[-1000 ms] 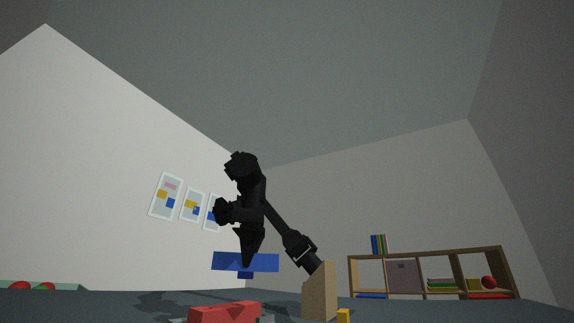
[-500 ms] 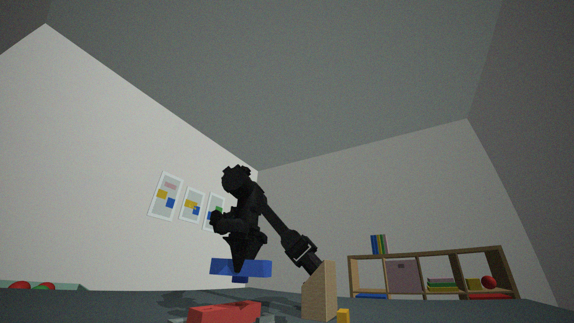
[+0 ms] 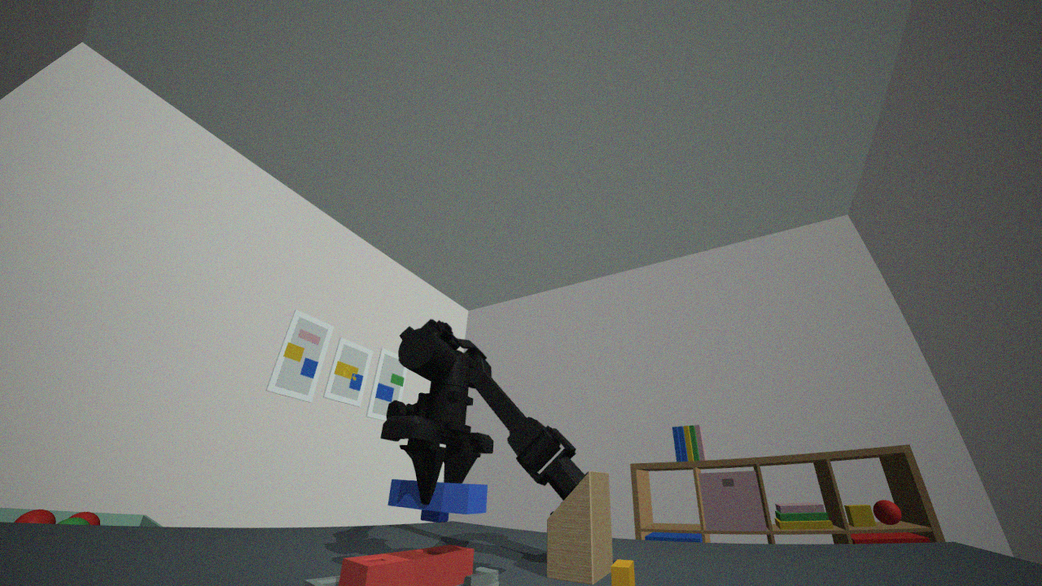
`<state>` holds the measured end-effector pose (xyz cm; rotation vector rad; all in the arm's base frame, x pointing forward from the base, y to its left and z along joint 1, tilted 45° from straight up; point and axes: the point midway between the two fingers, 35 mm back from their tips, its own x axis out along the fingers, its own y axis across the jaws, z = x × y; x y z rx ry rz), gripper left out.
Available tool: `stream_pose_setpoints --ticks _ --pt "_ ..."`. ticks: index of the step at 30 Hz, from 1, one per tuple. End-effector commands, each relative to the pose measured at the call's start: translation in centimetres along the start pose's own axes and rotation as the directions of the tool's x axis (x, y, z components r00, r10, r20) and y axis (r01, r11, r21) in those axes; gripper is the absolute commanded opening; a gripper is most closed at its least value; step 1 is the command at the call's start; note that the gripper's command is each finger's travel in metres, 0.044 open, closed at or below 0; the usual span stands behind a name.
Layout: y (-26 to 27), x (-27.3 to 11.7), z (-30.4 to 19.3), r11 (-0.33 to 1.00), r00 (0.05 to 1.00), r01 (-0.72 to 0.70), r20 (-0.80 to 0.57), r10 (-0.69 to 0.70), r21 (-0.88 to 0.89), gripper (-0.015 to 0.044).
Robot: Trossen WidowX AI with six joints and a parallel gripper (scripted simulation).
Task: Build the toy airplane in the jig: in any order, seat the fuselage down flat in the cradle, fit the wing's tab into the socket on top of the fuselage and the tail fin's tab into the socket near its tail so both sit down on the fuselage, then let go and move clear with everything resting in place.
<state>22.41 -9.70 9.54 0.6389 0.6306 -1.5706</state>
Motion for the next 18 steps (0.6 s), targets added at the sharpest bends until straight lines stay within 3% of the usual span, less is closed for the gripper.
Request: stream_pose_setpoints --ticks 1,3,10,18 --pt "-0.74 0.25 0.58 0.998 1.000 -0.004 0.010 0.003 0.066 0.0000" --pt "-0.89 0.31 0.67 0.997 1.000 -0.004 0.011 0.003 0.077 0.0000" --pt "-0.88 0.32 0.67 0.997 1.000 -0.004 0.011 0.003 0.077 0.0184" --pt "-0.88 0.32 0.67 0.997 1.000 -0.004 0.011 0.003 0.077 0.0195"
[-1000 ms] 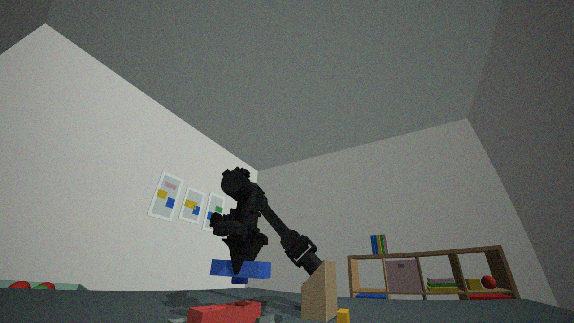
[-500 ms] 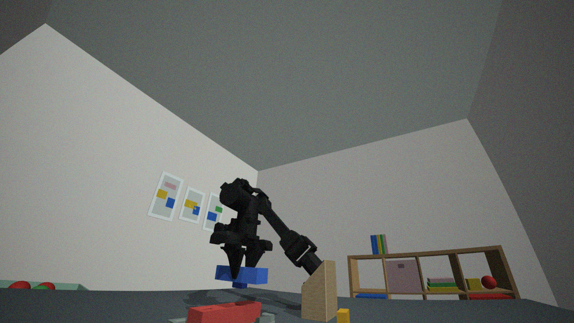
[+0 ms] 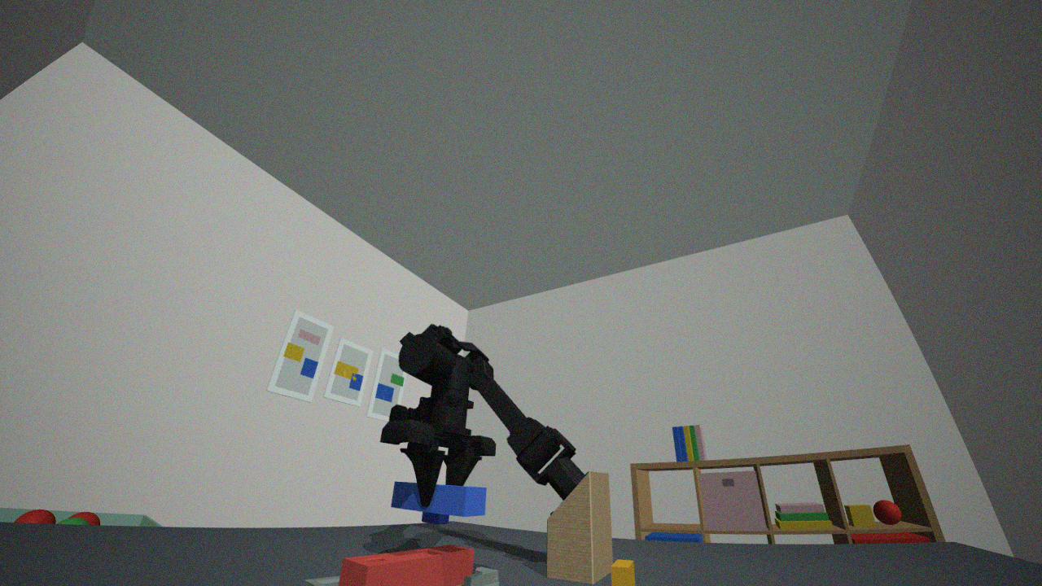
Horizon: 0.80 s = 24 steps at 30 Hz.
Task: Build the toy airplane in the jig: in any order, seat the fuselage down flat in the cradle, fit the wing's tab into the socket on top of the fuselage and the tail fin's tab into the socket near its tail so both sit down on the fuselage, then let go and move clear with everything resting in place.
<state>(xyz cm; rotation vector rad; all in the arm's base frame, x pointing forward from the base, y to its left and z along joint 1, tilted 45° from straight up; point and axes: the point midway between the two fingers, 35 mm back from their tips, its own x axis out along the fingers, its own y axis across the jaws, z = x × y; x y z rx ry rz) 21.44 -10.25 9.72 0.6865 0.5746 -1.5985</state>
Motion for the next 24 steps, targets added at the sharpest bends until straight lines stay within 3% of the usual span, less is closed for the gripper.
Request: stream_pose_setpoints --ticks 1,24 --pt "0.0 0.0 0.1 1.000 1.000 -0.003 0.006 0.003 0.008 0.0195" --pt "0.2 2.6 0.2 1.000 1.000 -0.004 0.006 0.004 0.008 0.0195"
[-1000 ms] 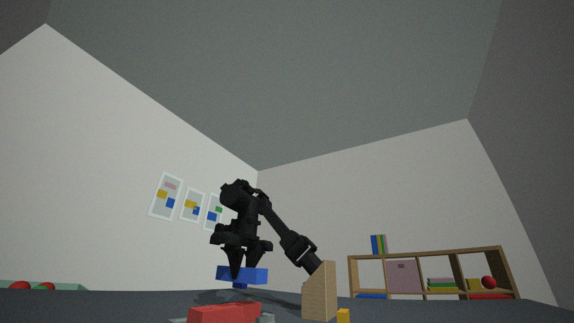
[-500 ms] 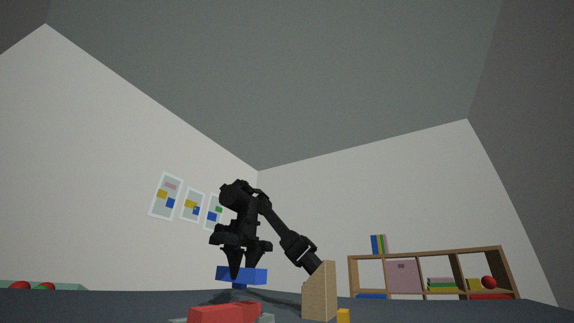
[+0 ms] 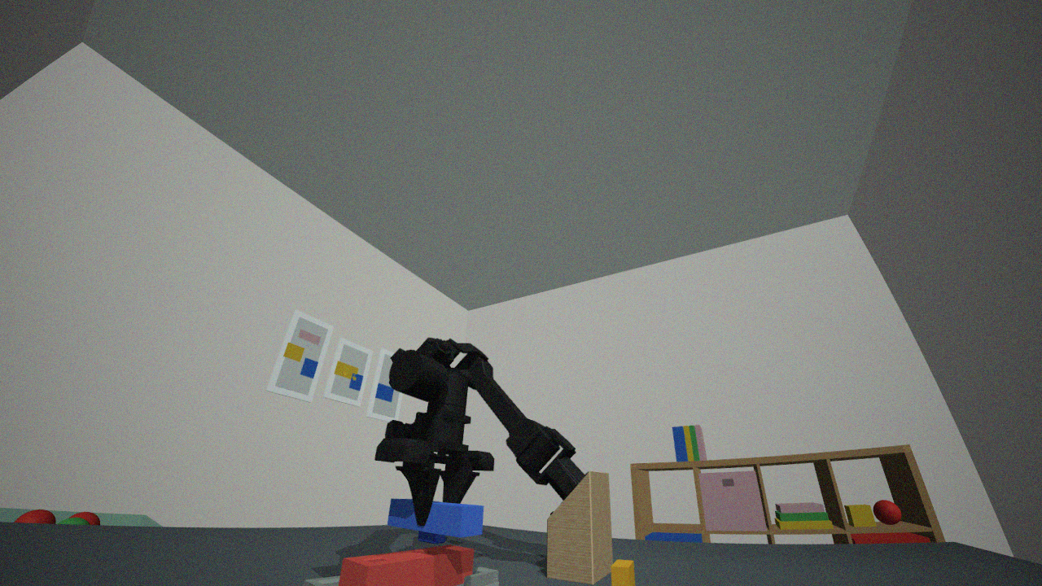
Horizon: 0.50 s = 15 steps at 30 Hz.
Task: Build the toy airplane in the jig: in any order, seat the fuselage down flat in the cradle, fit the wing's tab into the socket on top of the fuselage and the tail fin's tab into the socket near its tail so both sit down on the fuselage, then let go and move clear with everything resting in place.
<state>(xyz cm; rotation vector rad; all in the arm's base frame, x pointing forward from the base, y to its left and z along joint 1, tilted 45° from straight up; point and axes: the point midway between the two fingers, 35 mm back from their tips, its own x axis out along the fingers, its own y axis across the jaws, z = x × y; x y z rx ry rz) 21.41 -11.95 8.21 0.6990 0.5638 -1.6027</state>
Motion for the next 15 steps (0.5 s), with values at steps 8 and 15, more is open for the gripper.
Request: stream_pose_setpoints --ticks 8,15 --pt "0.0 1.6 0.1 1.000 1.000 -0.002 0.009 0.002 -0.007 0.0195" --pt "-0.1 1.6 0.1 1.000 1.000 0.001 0.002 -0.001 0.000 0.0168"
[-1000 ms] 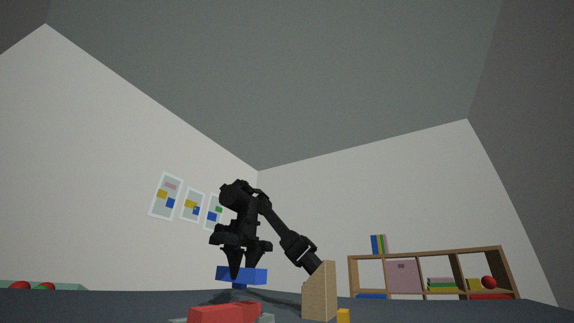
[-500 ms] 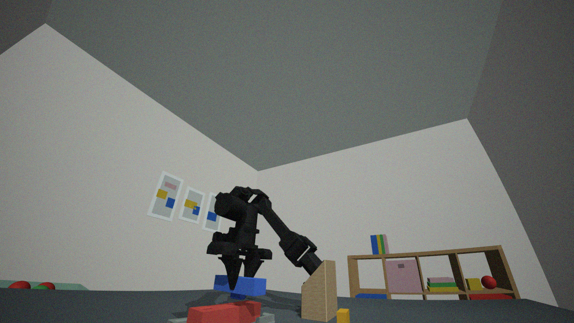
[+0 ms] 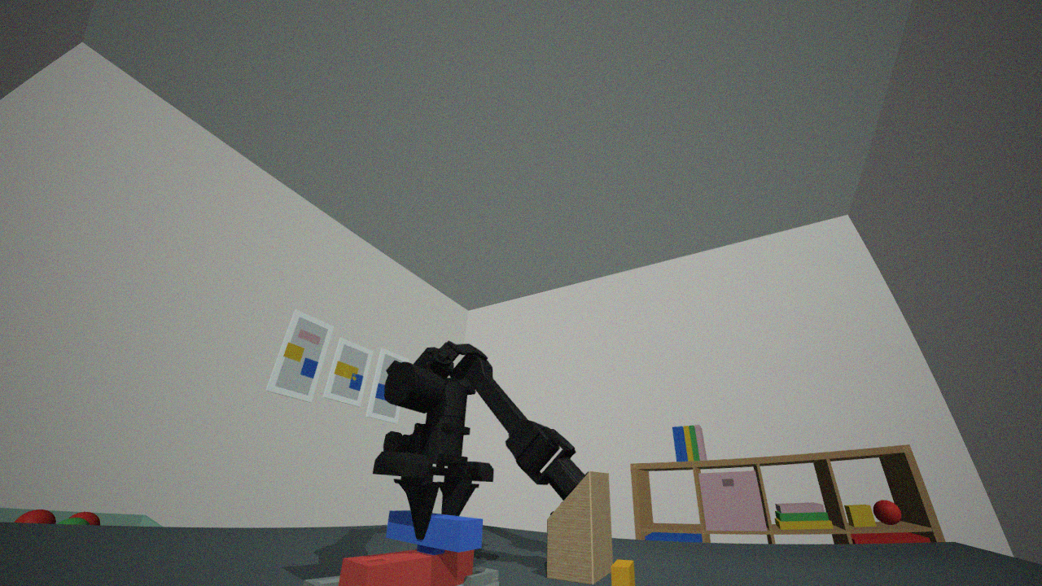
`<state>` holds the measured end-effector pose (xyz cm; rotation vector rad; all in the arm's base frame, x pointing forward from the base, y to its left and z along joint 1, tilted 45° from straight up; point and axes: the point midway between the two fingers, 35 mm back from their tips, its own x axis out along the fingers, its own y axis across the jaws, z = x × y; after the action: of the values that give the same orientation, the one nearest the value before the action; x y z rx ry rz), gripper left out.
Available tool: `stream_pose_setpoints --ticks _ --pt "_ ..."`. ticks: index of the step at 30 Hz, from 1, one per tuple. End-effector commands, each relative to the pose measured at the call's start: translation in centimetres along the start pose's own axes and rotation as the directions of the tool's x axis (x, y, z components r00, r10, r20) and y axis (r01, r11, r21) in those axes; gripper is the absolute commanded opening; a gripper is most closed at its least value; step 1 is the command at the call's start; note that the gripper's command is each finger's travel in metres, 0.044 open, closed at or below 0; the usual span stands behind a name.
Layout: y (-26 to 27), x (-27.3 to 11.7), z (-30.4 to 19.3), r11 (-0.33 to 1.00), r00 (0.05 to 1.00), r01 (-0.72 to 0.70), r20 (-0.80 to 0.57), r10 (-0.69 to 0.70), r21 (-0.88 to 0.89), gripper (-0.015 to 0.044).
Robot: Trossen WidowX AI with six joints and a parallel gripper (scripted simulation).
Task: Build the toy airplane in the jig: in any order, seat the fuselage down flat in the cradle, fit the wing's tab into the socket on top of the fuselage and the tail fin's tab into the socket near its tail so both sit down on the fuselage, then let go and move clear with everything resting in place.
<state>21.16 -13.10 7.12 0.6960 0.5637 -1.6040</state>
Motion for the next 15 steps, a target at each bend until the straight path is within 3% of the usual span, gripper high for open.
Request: stream_pose_setpoints --ticks 1,6,15 --pt "0.01 -0.02 0.00 1.000 1.000 0.000 0.000 0.000 0.001 0.0161" --pt "0.01 -0.02 0.00 1.000 1.000 0.000 0.000 0.000 0.001 0.0030" --pt "0.01 -0.02 0.00 1.000 1.000 0.000 0.000 0.000 0.001 0.0266"
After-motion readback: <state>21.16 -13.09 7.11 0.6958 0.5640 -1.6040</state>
